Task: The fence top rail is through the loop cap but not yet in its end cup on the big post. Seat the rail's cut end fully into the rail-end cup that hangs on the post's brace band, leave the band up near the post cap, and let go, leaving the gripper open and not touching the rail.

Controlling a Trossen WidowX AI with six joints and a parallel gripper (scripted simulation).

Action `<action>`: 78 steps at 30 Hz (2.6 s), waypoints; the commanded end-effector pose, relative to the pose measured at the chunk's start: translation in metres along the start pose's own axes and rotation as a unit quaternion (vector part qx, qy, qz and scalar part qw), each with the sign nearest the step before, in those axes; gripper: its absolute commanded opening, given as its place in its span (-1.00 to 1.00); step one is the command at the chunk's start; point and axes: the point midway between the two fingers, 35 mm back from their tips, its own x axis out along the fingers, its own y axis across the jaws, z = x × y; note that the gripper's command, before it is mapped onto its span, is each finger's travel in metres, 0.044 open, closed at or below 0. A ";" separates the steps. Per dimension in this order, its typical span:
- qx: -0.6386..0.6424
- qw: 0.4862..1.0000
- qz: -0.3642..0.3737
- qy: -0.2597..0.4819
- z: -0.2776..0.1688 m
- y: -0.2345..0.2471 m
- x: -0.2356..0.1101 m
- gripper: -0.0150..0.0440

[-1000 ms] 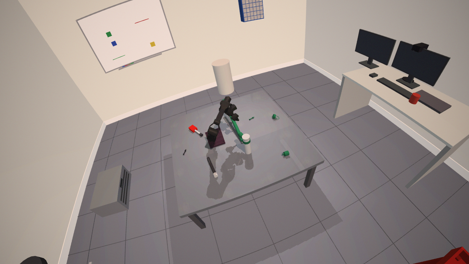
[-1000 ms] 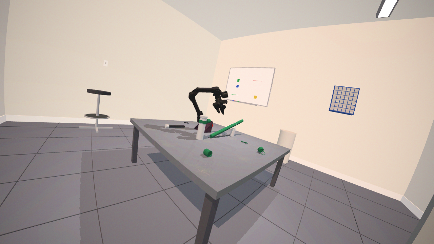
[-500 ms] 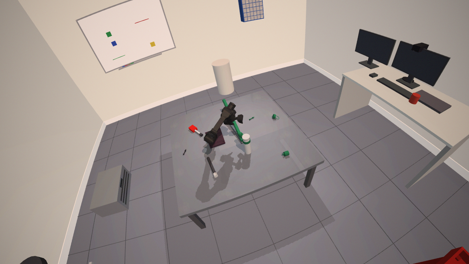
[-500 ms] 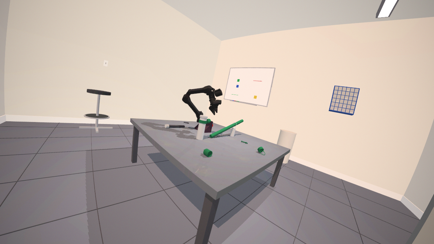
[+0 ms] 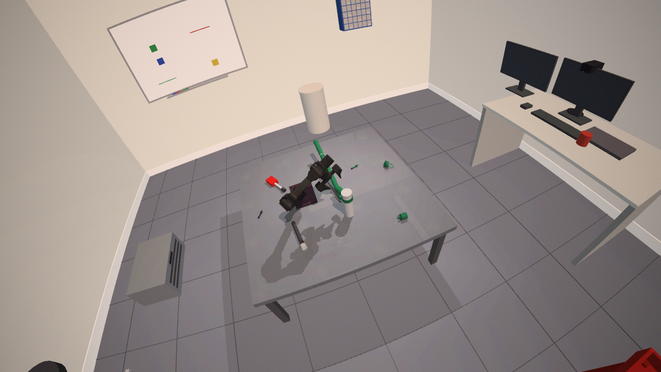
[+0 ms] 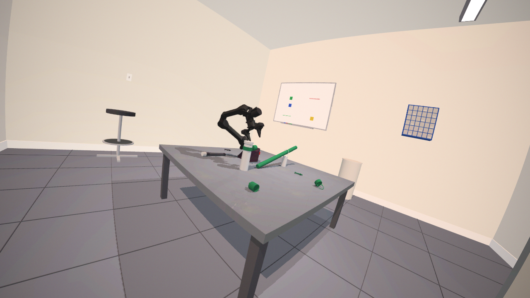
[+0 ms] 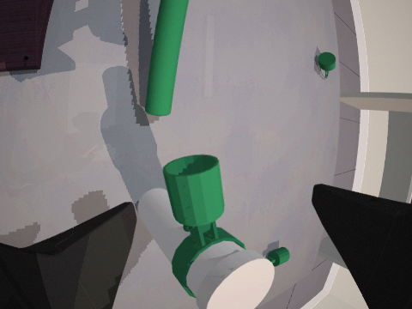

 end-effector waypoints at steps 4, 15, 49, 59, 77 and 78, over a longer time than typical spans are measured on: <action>-0.052 0.999 0.000 -0.003 -0.005 0.007 0.000 1.00; -0.051 0.999 0.000 -0.002 -0.007 0.021 0.025 1.00; -0.050 0.999 -0.001 -0.003 -0.006 0.019 0.077 1.00; -0.050 0.999 -0.002 -0.001 -0.007 0.021 0.093 1.00; -0.046 0.999 -0.002 0.002 -0.007 0.021 0.094 -0.31; -0.042 0.999 -0.002 0.004 -0.007 0.020 0.095 -0.40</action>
